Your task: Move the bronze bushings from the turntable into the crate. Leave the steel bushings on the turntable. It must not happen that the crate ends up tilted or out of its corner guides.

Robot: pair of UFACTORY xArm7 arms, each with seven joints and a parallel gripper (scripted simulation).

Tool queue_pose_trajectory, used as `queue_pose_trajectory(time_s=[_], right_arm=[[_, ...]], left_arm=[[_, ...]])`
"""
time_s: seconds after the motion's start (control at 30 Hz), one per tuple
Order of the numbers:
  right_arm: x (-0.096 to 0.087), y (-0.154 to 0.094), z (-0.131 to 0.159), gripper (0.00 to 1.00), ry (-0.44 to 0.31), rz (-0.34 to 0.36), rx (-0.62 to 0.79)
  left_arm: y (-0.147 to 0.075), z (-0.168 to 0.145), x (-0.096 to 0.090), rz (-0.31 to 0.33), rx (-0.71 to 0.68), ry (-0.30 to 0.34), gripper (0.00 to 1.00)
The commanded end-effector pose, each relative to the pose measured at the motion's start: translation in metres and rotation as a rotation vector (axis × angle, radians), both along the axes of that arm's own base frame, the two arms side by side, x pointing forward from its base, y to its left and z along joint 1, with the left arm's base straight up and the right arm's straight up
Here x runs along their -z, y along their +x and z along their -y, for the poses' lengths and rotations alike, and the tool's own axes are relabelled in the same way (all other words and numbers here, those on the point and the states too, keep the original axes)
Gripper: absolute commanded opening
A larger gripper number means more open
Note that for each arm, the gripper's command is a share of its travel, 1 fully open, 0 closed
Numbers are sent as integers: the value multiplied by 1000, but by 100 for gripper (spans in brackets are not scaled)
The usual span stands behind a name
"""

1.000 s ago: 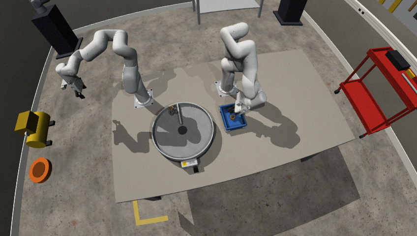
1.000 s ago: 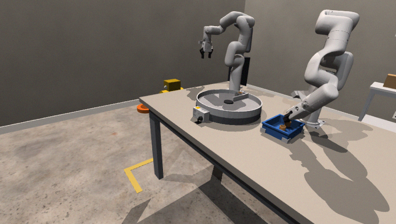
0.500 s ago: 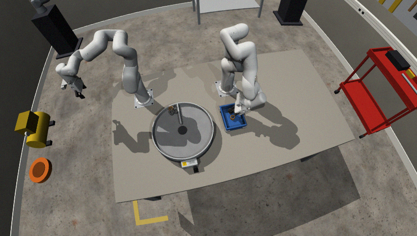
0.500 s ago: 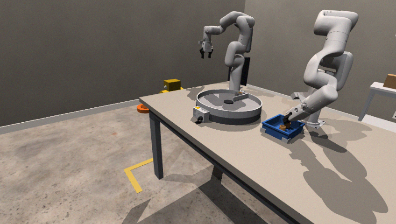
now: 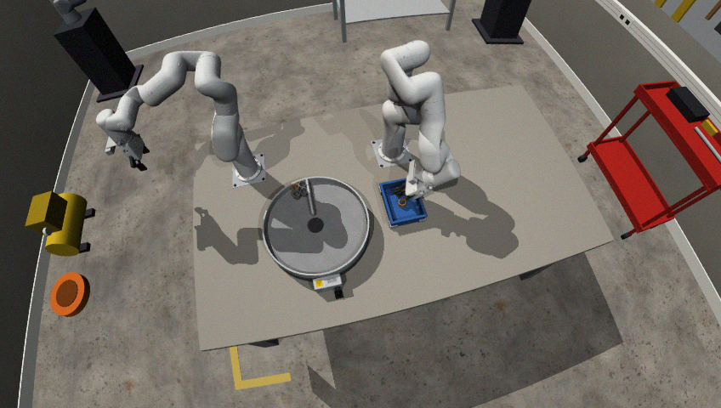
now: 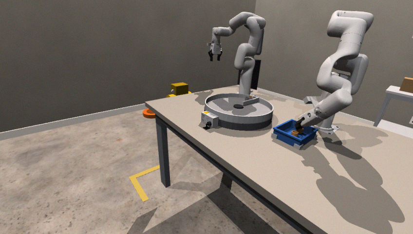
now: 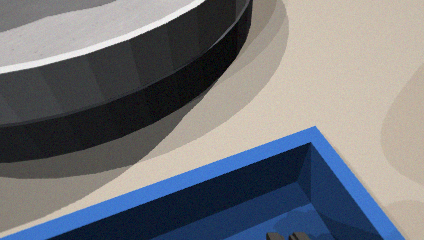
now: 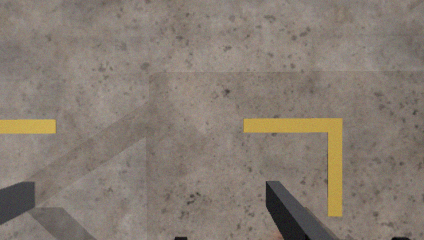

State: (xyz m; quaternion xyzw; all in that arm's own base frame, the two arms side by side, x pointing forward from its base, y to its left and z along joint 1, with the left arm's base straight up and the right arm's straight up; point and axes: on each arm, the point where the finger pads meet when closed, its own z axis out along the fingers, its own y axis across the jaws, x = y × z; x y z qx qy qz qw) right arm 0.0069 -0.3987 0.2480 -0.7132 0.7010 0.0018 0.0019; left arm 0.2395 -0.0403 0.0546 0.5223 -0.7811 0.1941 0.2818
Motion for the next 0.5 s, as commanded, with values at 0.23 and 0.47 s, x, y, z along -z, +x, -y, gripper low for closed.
queue_pose_trajectory(time_s=[0.23, 0.47], right_arm=[[-2, 0, 1, 100, -5, 0, 0], [-2, 0, 1, 100, -5, 0, 0]], left_arm=[[1, 0, 2, 2, 0, 0, 0], [1, 0, 4, 2, 0, 0, 0]])
